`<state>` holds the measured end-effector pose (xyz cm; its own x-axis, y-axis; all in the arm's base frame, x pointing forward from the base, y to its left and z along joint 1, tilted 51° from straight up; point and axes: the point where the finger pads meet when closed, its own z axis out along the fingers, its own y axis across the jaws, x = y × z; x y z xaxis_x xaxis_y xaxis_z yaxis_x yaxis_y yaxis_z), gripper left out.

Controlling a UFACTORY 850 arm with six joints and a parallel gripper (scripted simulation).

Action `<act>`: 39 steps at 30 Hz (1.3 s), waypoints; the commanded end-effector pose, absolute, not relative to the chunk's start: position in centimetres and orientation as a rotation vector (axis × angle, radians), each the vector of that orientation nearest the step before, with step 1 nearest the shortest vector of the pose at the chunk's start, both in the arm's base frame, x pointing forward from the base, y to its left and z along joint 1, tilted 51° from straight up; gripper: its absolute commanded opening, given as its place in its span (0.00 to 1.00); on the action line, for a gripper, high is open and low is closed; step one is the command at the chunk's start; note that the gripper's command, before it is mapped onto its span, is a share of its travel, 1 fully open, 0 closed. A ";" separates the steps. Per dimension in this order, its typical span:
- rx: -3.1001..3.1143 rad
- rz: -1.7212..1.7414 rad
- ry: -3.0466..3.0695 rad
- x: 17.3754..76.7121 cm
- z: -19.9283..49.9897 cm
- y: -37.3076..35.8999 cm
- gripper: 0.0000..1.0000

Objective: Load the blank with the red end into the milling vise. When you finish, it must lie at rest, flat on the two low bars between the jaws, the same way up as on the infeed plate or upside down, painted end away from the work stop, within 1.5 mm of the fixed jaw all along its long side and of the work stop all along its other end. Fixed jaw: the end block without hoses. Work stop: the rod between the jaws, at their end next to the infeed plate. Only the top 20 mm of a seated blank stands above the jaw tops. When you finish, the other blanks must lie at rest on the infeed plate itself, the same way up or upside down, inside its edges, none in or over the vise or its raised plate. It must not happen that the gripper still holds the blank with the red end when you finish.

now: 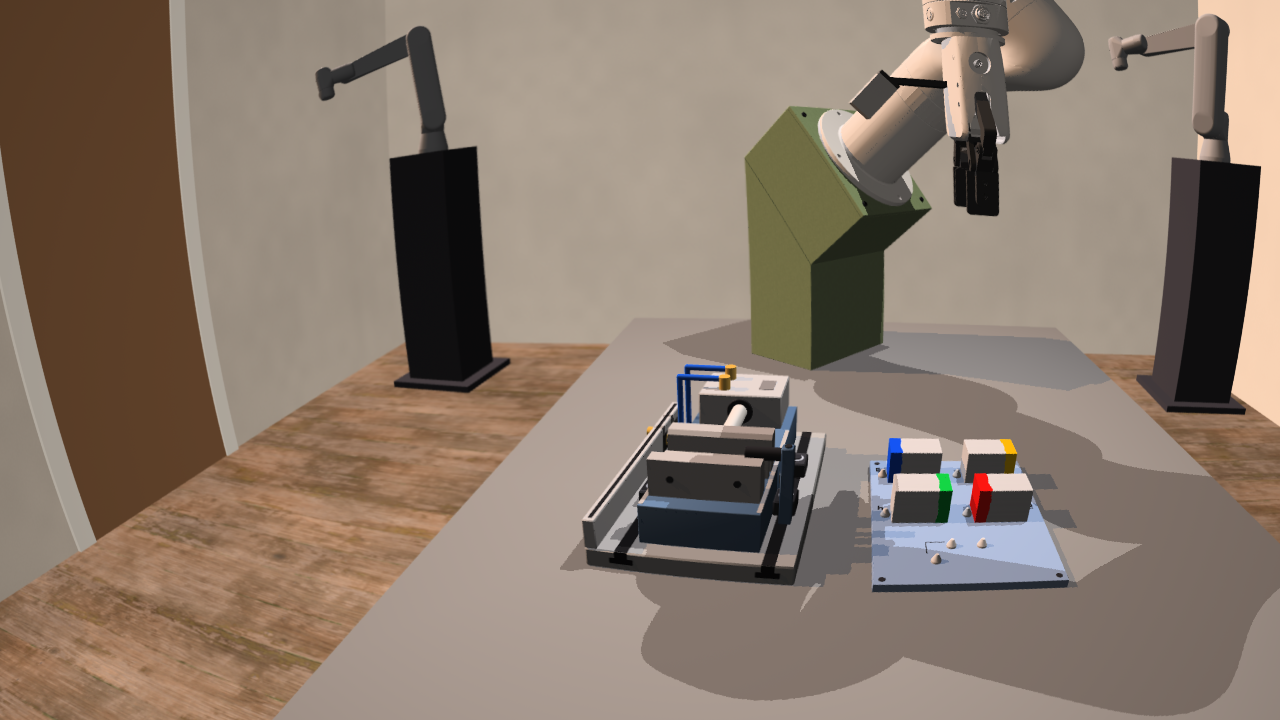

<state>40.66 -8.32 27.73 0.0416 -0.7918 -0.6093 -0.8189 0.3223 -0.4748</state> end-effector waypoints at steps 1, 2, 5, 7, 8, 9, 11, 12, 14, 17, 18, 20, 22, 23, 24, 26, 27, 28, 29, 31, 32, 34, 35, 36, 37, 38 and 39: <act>-1.454 0.038 1.729 40.7 27.8 -8.4 0.73; -1.454 0.038 1.729 40.7 27.8 -8.4 0.73; -1.454 0.038 1.729 40.7 27.8 -8.4 0.73; -1.454 0.038 1.729 40.7 27.8 -8.4 0.73; -1.454 0.038 1.729 40.7 27.8 -8.4 0.73; -1.454 0.038 1.729 40.7 27.8 -8.4 0.73; -1.454 0.038 1.729 40.7 27.8 -8.4 0.73; -1.454 0.038 1.729 40.7 27.8 -8.4 0.73; -1.454 0.038 1.729 40.7 27.8 -8.4 0.73; -1.454 0.038 1.729 40.7 27.8 -8.4 0.73; -1.454 0.038 1.729 40.7 27.8 -8.4 0.73; -1.454 0.038 1.729 40.7 27.8 -8.4 0.73; -1.454 0.038 1.729 40.7 27.8 -8.4 0.73; -1.454 0.038 1.729 40.7 27.8 -8.4 0.73; -1.454 0.038 1.729 40.7 27.8 -8.4 0.73; -1.454 0.038 1.729 40.7 27.8 -8.4 0.73; -1.454 0.038 1.729 40.7 27.8 -8.4 0.73; -1.454 0.038 1.729 40.7 27.8 -8.4 0.73; -1.454 0.038 1.729 40.7 27.8 -8.4 0.73; -1.454 0.038 1.729 40.7 27.8 -8.4 0.73; -1.454 0.038 1.729 40.7 27.8 -8.4 0.73; -1.454 0.038 1.729 40.7 27.8 -8.4 0.73; -1.454 0.038 1.729 40.7 27.8 -8.4 0.73; -1.454 0.038 1.729 41.0 27.6 -8.1 0.73; -1.454 0.038 1.729 41.4 27.4 -7.8 0.73; -1.453 0.039 1.729 41.7 27.2 -7.5 0.73; -1.453 0.039 1.729 42.1 27.0 -7.2 0.73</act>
<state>41.17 -7.89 27.48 0.0413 -0.7921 -0.6090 -0.8189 0.3224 -0.4748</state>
